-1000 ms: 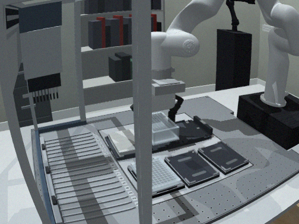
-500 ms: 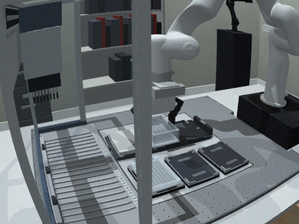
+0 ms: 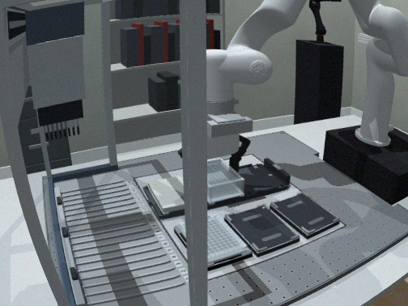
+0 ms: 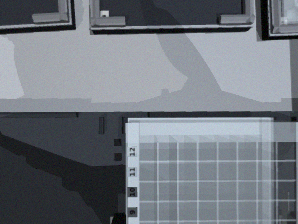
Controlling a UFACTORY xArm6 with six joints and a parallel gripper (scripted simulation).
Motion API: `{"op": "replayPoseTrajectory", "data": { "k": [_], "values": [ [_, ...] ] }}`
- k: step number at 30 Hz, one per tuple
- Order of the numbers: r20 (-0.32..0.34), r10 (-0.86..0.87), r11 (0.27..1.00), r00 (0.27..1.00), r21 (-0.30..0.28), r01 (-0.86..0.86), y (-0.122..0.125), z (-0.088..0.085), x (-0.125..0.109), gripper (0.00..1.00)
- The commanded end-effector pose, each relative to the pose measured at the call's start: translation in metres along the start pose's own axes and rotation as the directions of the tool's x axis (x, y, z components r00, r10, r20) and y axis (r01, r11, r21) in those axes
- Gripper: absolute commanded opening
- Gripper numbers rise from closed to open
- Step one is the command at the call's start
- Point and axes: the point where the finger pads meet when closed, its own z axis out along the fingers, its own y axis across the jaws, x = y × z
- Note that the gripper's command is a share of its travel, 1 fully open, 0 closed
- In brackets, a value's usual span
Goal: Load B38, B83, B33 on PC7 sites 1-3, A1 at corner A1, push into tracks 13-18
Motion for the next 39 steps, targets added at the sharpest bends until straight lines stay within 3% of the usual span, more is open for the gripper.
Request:
{"op": "replayPoseTrajectory", "data": {
  "k": [1,8,9,39],
  "values": [
    [0.001,0.0,1.0,1.0,-0.005,0.0,0.002,-0.0019,-0.0002,0.0],
    [0.001,0.0,1.0,1.0,-0.005,0.0,0.0021,-0.002,-0.0002,0.0],
    [0.001,0.0,1.0,1.0,-0.005,0.0,0.002,-0.0015,-0.0002,1.0],
    [0.001,0.0,1.0,1.0,-0.005,0.0,0.0021,-0.0016,-0.0002,1.0]
  ]
}}
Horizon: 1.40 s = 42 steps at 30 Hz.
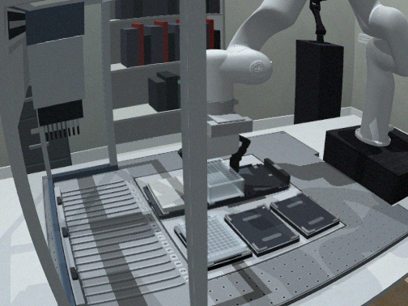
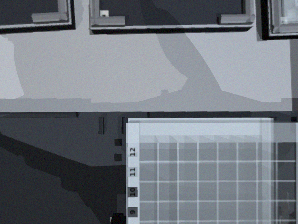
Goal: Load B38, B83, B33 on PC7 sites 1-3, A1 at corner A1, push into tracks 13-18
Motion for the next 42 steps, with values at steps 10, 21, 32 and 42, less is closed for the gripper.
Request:
{"op": "replayPoseTrajectory", "data": {
  "k": [10,21,32,42],
  "values": [
    [0.001,0.0,1.0,1.0,-0.005,0.0,0.002,-0.012,0.0,1.0],
    [0.001,0.0,1.0,1.0,-0.005,0.0,0.002,-0.027,0.0,1.0],
    [0.001,0.0,1.0,1.0,-0.005,0.0,0.002,-0.042,0.0,1.0],
    [0.001,0.0,1.0,1.0,-0.005,0.0,0.002,-0.059,0.0,1.0]
  ]
}}
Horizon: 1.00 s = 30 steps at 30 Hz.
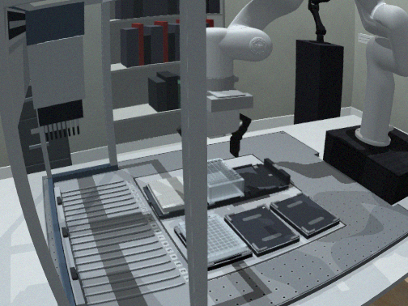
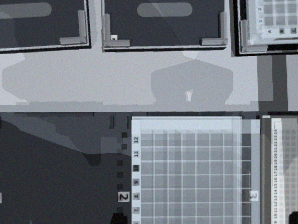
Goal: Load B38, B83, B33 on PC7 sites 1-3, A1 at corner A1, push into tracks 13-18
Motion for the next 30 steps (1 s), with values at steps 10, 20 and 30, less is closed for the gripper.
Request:
{"op": "replayPoseTrajectory", "data": {
  "k": [10,20,30],
  "values": [
    [0.001,0.0,1.0,1.0,-0.005,0.0,0.002,-0.021,0.0,1.0],
    [0.001,0.0,1.0,1.0,-0.005,0.0,0.002,-0.036,0.0,1.0],
    [0.001,0.0,1.0,1.0,-0.005,0.0,0.002,-0.051,0.0,1.0]
  ]
}}
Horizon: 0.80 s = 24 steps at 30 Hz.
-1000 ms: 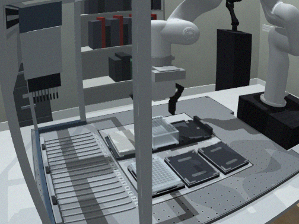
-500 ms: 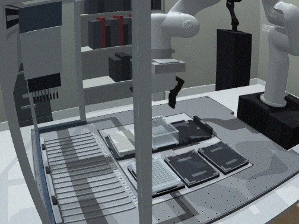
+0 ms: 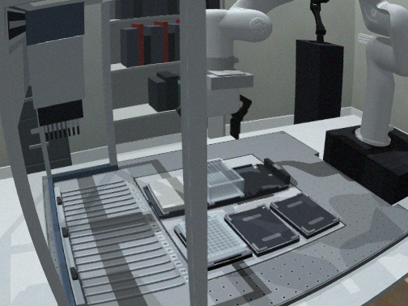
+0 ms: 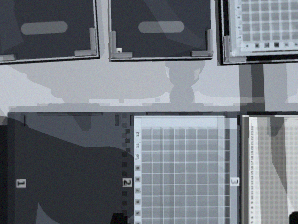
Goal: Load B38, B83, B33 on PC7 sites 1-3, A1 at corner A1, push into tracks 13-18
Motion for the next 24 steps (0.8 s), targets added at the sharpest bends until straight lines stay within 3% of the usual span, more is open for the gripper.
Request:
{"op": "replayPoseTrajectory", "data": {
  "k": [1,19,24],
  "values": [
    [0.001,0.0,1.0,1.0,-0.005,0.0,0.002,-0.009,0.0,1.0],
    [0.001,0.0,1.0,1.0,-0.005,0.0,0.002,-0.036,0.0,1.0],
    [0.001,0.0,1.0,1.0,-0.005,0.0,0.002,-0.036,0.0,1.0]
  ]
}}
